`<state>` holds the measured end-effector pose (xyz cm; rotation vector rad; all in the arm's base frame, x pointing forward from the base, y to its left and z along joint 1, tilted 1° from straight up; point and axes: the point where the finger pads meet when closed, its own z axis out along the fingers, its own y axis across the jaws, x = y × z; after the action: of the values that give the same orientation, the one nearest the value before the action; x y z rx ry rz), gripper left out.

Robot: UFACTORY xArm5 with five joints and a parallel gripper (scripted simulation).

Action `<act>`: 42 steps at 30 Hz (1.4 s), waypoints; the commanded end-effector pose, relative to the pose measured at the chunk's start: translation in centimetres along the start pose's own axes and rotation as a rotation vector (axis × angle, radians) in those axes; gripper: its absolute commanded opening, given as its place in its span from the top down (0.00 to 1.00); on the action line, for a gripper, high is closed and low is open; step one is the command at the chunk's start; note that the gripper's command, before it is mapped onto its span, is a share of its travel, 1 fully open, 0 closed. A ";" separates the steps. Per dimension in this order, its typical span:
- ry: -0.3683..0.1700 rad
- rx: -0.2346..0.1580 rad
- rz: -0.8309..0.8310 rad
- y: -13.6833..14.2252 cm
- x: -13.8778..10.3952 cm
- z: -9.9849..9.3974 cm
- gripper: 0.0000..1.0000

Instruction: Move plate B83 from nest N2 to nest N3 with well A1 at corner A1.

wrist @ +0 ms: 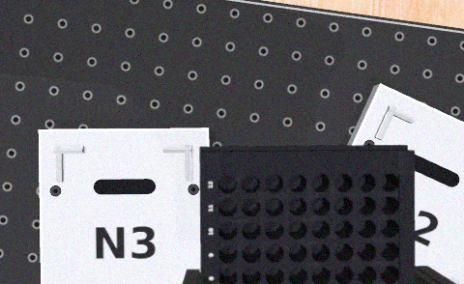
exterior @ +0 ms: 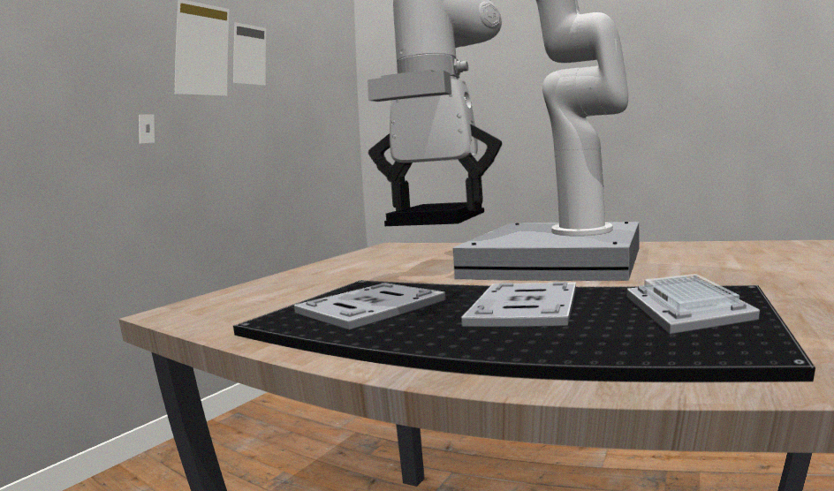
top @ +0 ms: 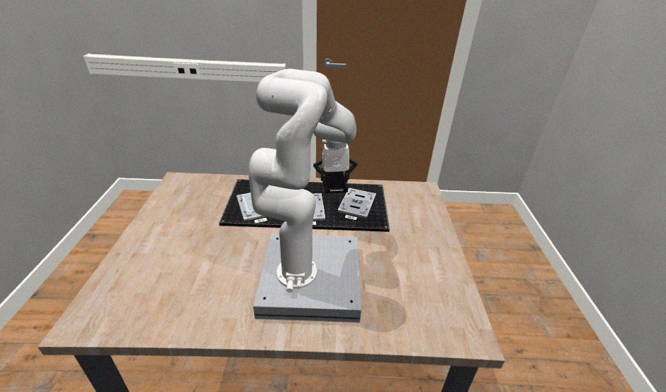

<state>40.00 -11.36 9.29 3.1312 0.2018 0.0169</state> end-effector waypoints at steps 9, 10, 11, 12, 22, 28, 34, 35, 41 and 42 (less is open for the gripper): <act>0.004 0.000 0.000 -6.0 -0.3 -0.1 1.00; 0.004 0.000 0.000 -6.0 -0.3 -0.1 1.00; 0.004 0.000 0.000 -6.0 -0.3 -0.1 1.00; 0.004 0.001 0.000 -6.5 -0.3 -0.1 1.00; 0.005 0.002 0.000 -10.4 -0.6 -0.1 1.00; 0.005 0.002 0.000 -10.4 -0.6 -0.1 1.00; 0.005 0.002 0.000 -10.4 -0.6 -0.1 1.00; 0.005 0.002 0.000 -10.4 -0.6 -0.1 1.00; 0.005 0.002 0.000 -10.4 -0.6 -0.1 1.00; 0.005 0.002 0.000 -10.4 -0.6 0.0 1.00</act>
<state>37.99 -1.13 9.28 3.1338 0.2023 0.0193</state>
